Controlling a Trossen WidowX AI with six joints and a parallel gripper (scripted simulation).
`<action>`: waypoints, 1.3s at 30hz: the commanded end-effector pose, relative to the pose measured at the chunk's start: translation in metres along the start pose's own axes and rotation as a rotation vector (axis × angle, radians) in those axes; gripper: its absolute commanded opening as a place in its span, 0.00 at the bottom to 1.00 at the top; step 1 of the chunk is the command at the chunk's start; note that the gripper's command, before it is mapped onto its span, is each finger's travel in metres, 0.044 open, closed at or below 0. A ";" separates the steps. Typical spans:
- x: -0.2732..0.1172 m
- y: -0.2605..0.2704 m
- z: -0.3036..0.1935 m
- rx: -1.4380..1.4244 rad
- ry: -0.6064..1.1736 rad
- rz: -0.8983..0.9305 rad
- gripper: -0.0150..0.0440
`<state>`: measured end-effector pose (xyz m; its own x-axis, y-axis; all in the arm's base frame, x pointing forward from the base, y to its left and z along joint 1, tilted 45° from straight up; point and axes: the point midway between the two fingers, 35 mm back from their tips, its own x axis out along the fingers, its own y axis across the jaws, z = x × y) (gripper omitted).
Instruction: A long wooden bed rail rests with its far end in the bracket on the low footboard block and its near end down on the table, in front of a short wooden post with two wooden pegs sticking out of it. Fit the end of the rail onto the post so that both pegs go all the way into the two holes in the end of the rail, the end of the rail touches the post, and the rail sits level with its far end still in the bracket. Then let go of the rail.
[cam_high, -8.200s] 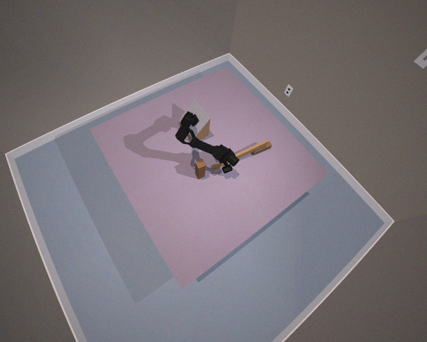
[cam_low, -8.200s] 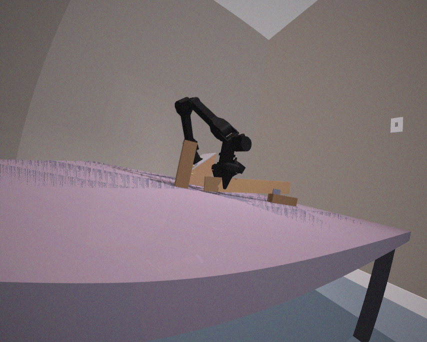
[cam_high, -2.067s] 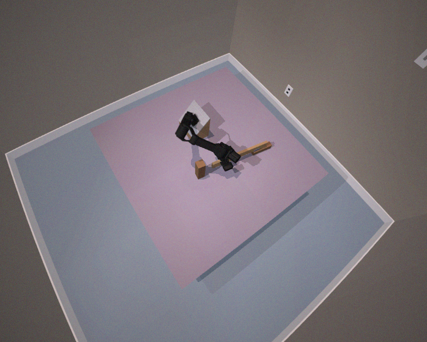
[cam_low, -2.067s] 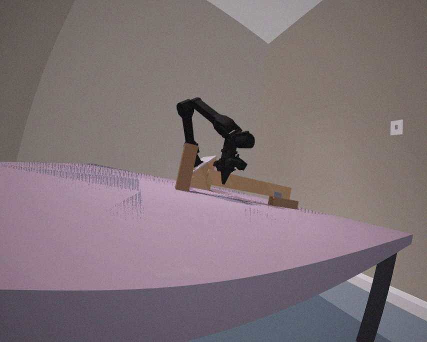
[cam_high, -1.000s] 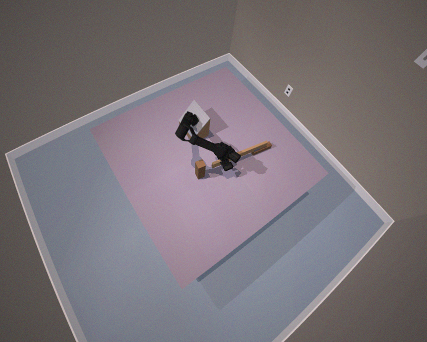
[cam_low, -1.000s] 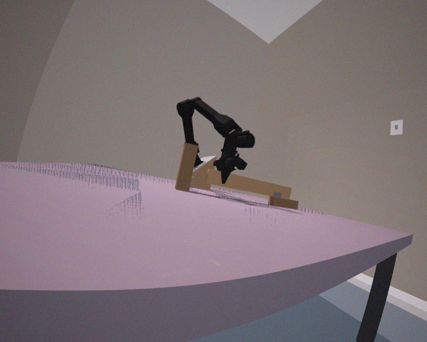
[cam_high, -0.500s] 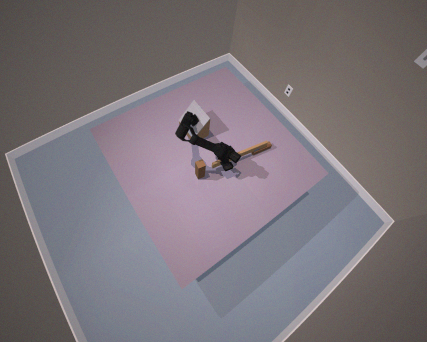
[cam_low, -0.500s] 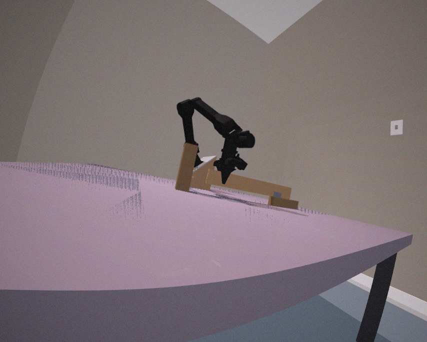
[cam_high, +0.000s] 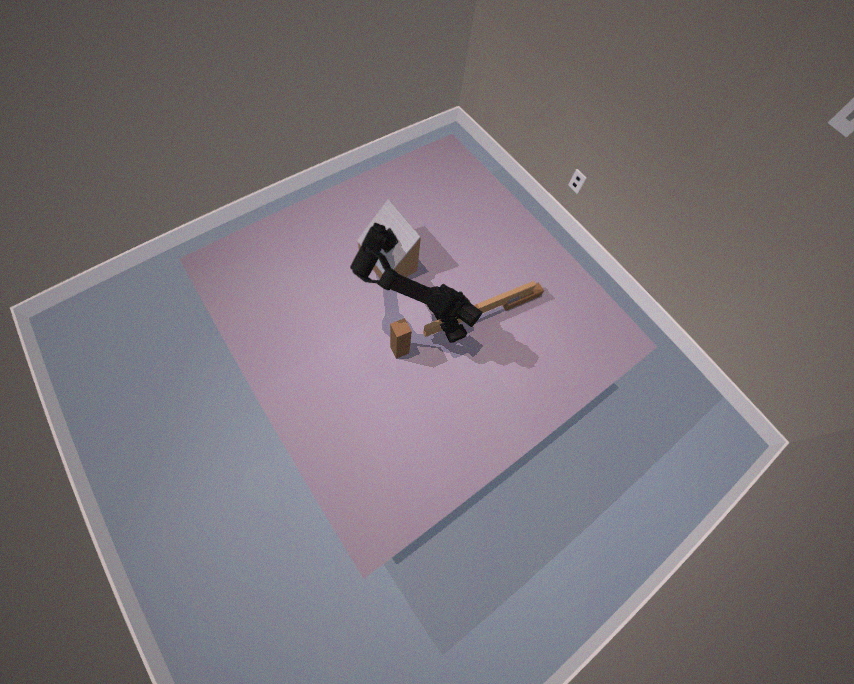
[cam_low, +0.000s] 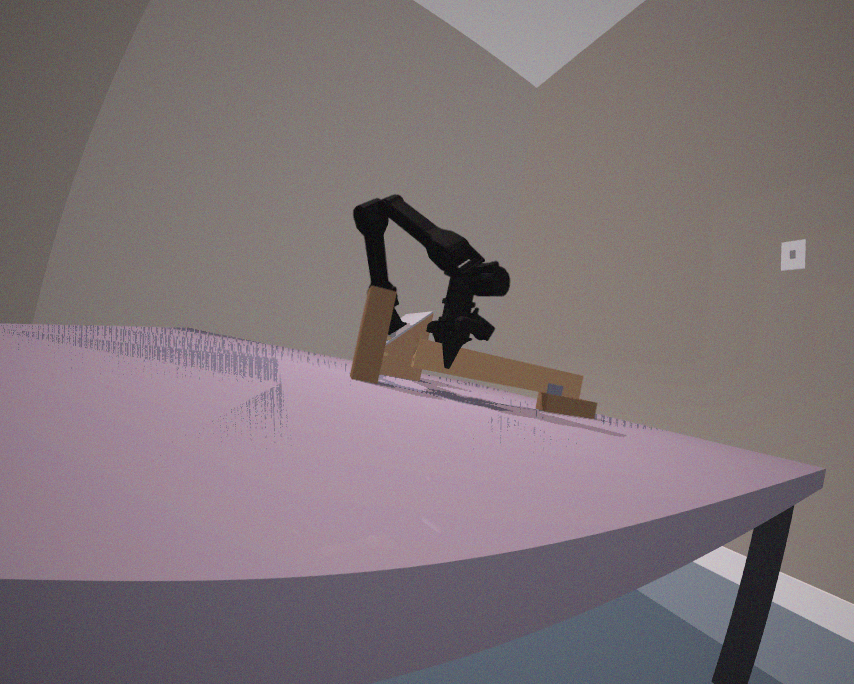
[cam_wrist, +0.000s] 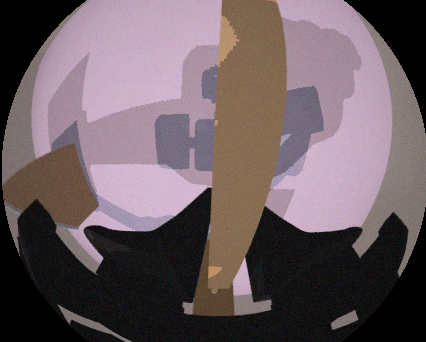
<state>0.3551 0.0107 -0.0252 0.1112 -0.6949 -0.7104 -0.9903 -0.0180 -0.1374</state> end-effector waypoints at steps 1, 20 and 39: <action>-0.003 -0.001 0.001 -0.001 -0.004 -0.006 0.25; -0.004 0.000 0.003 -0.001 -0.004 -0.006 0.25; -0.002 -0.001 0.003 -0.001 -0.004 -0.006 0.25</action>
<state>0.3548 0.0119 -0.0253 0.1113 -0.6953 -0.7100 -0.9902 -0.0171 -0.1384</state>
